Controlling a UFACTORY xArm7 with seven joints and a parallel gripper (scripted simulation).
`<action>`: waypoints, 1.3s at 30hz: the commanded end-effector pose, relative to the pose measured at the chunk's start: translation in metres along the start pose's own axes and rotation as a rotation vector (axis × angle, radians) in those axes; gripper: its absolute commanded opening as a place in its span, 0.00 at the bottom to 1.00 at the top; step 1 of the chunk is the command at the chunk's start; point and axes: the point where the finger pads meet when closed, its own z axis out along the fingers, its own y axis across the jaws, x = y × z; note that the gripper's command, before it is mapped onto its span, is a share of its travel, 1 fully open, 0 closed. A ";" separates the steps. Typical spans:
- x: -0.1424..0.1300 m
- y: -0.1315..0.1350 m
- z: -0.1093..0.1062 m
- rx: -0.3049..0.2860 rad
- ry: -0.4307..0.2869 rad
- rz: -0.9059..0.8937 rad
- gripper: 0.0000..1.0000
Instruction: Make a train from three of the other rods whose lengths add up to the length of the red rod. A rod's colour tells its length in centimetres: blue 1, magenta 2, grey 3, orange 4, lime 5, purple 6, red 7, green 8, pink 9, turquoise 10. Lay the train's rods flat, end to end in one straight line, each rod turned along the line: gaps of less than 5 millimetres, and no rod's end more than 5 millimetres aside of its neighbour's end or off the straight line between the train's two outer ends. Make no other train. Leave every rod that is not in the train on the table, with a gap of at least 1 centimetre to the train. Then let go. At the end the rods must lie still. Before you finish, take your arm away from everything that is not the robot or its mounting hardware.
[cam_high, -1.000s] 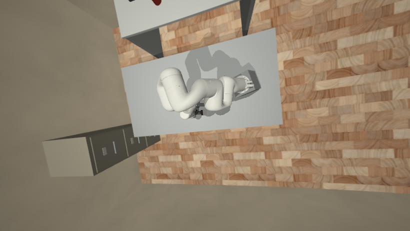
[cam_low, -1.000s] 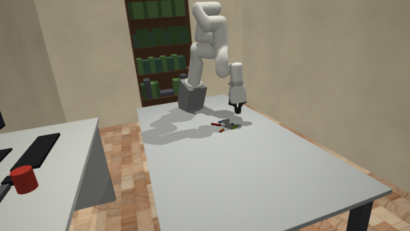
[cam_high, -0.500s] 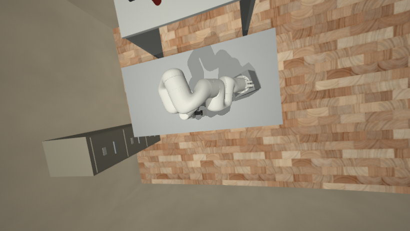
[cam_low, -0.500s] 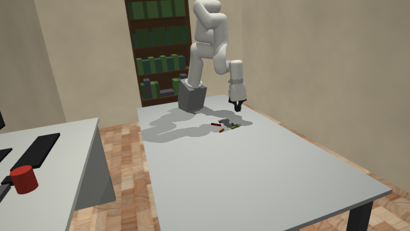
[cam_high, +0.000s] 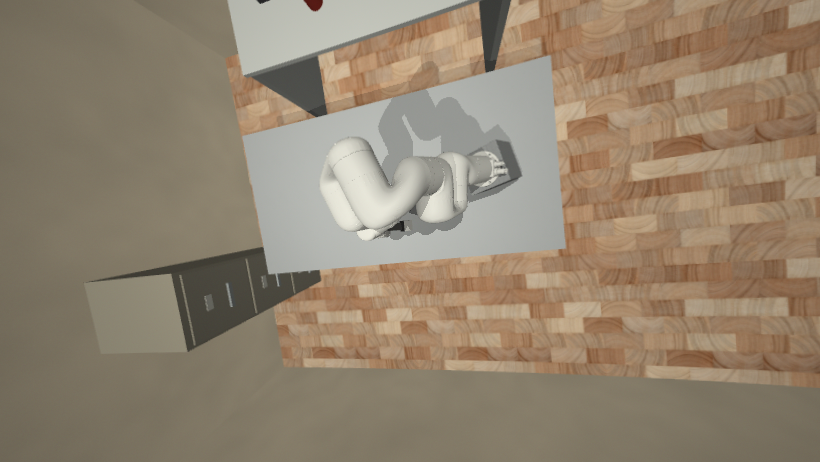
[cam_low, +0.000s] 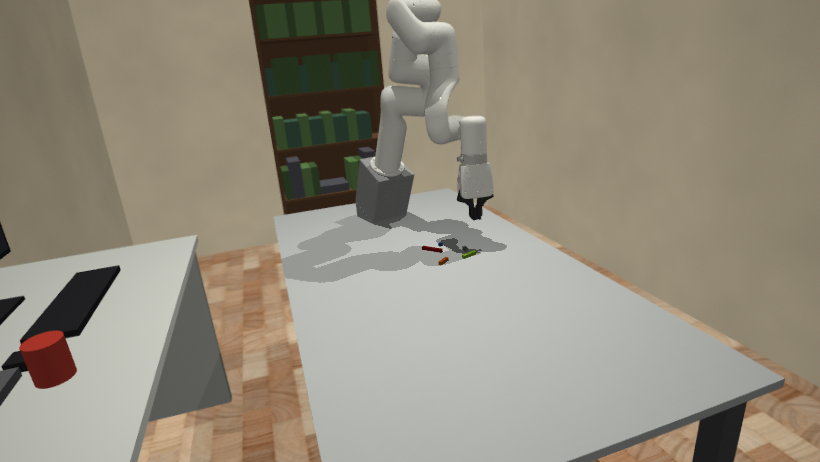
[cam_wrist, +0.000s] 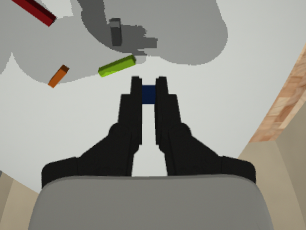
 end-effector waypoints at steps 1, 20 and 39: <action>-0.002 0.000 -0.003 -0.016 0.023 -0.002 0.04; -0.005 -0.010 -0.002 -0.015 0.025 -0.020 0.04; -0.019 -0.135 0.001 -0.019 0.044 -0.237 0.04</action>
